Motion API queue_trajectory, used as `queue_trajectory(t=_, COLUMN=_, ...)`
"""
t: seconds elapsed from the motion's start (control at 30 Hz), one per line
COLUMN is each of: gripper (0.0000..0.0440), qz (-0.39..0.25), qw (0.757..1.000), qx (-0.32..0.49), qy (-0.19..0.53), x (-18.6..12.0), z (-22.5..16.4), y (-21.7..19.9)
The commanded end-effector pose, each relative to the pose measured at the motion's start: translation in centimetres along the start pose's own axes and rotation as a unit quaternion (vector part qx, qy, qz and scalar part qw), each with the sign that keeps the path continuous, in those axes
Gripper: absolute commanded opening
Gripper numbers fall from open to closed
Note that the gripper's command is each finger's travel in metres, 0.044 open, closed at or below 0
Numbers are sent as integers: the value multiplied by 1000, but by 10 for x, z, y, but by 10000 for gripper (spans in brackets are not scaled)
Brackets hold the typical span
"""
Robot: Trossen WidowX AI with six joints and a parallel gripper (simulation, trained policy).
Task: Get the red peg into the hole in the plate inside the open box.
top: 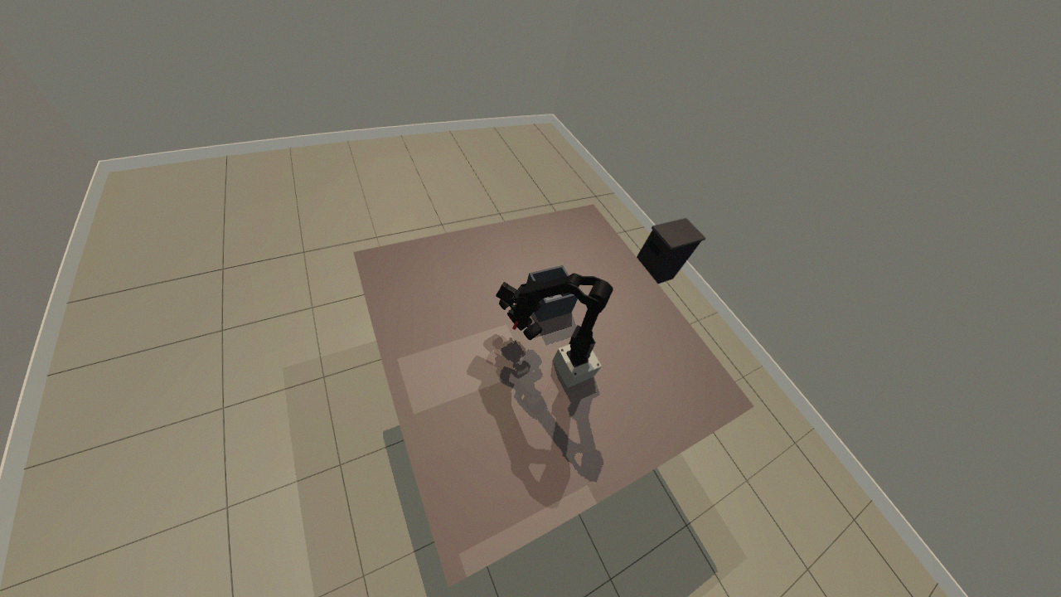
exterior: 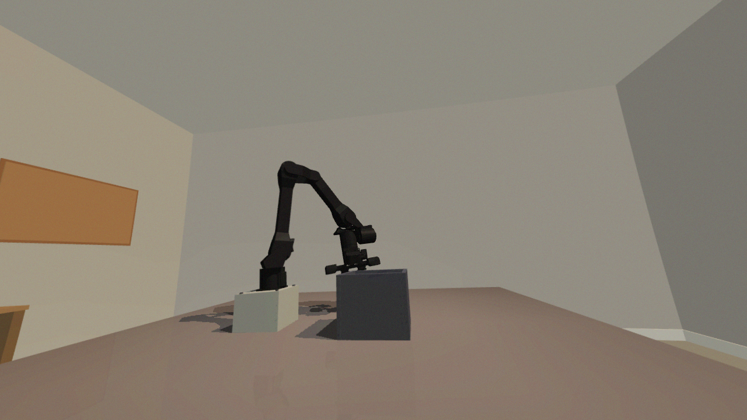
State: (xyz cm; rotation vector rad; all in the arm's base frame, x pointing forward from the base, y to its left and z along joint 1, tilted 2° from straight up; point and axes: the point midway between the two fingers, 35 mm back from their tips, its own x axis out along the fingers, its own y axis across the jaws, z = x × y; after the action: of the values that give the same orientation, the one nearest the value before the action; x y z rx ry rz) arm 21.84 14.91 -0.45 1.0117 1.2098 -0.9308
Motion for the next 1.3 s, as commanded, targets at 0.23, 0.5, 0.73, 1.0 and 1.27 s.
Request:
queue_trajectory(t=0.23, gripper=0, qz=54, qw=999, qx=2, qy=4, x=-36, z=10, y=34)
queue_trajectory(t=0.5, gripper=0, qz=79, qw=997, qx=5, qy=-6, x=-64, z=33, y=56)
queue_trajectory(t=0.73, gripper=0, qz=76, qw=997, qx=9, qy=-21, x=-87, z=61, y=64)
queue_trajectory(t=1.0, gripper=0, qz=63, qw=997, qx=19, qy=-41, x=-99, z=97, y=66)
queue_trajectory(t=1.27, gripper=0, qz=43, qw=997, qx=31, qy=-54, x=-101, z=129, y=60)
